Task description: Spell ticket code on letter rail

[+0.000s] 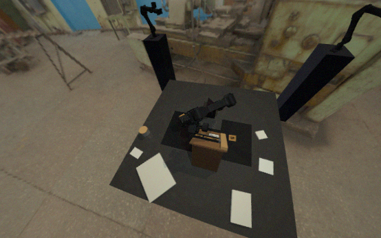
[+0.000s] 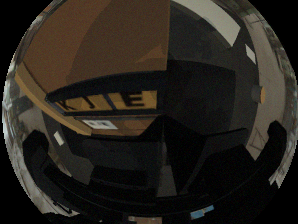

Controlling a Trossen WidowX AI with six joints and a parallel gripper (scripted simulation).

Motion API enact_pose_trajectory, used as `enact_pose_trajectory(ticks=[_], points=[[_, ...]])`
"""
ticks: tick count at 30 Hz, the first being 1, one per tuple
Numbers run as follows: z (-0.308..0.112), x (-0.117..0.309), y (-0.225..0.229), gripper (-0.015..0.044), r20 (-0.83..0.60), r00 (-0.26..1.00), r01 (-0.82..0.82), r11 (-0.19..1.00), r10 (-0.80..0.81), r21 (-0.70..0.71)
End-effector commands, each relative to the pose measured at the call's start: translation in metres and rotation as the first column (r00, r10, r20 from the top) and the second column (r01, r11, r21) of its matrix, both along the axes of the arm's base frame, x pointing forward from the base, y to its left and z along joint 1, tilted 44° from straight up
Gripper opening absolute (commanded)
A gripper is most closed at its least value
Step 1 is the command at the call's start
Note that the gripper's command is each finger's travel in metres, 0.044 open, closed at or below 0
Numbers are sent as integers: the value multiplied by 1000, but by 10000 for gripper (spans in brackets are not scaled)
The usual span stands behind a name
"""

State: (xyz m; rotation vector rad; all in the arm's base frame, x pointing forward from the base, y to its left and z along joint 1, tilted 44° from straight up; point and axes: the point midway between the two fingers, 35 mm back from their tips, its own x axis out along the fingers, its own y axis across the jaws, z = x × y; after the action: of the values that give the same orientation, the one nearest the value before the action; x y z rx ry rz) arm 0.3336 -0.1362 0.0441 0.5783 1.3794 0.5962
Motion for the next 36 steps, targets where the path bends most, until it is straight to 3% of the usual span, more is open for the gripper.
enact_pose_trajectory(ticks=[1,36], points=[[-3,2,0,0,-2,1000,3,1000,-3,-1],[-11,15,8,0,-1,1000,2,1000,-2,-1]])
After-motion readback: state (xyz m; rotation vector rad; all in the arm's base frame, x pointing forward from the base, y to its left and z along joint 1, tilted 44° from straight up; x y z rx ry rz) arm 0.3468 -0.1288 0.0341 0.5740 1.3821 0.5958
